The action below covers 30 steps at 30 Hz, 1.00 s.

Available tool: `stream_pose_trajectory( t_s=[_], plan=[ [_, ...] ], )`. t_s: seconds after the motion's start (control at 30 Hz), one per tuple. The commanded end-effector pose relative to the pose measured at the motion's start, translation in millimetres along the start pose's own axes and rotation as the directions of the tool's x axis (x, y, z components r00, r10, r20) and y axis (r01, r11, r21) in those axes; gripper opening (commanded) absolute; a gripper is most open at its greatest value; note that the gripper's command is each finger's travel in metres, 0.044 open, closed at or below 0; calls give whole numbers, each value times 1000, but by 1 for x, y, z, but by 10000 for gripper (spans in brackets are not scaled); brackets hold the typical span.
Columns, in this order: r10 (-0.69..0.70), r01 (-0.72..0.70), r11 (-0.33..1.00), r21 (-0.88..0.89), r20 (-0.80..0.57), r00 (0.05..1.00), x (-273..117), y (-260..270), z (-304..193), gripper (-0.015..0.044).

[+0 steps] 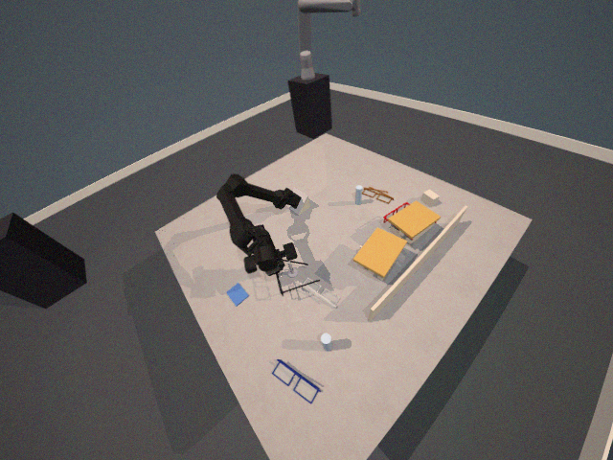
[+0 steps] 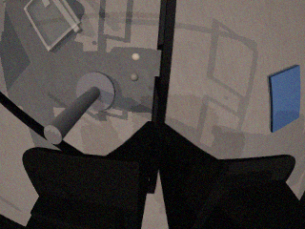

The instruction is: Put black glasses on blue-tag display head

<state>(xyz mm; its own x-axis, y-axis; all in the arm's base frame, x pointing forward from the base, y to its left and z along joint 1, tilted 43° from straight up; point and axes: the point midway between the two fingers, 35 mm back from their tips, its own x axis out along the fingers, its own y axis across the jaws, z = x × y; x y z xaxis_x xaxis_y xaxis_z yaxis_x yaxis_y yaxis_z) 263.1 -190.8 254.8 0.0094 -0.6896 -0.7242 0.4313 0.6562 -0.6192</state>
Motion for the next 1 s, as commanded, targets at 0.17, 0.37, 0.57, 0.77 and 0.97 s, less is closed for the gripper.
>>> stream_pose_trajectory(
  t_s=[0.17,0.37,0.57,0.77,0.97],
  plan=[
    [3,-3,1000,0,4,1000,-1,-3,5,0],
    [3,-3,1000,0,4,1000,-1,-4,7,0],
    [3,-3,1000,0,4,1000,-1,-6,9,0],
    [3,-3,1000,0,4,1000,-1,-7,12,0],
    [3,-3,1000,0,4,1000,-1,-8,14,0]
  ],
)
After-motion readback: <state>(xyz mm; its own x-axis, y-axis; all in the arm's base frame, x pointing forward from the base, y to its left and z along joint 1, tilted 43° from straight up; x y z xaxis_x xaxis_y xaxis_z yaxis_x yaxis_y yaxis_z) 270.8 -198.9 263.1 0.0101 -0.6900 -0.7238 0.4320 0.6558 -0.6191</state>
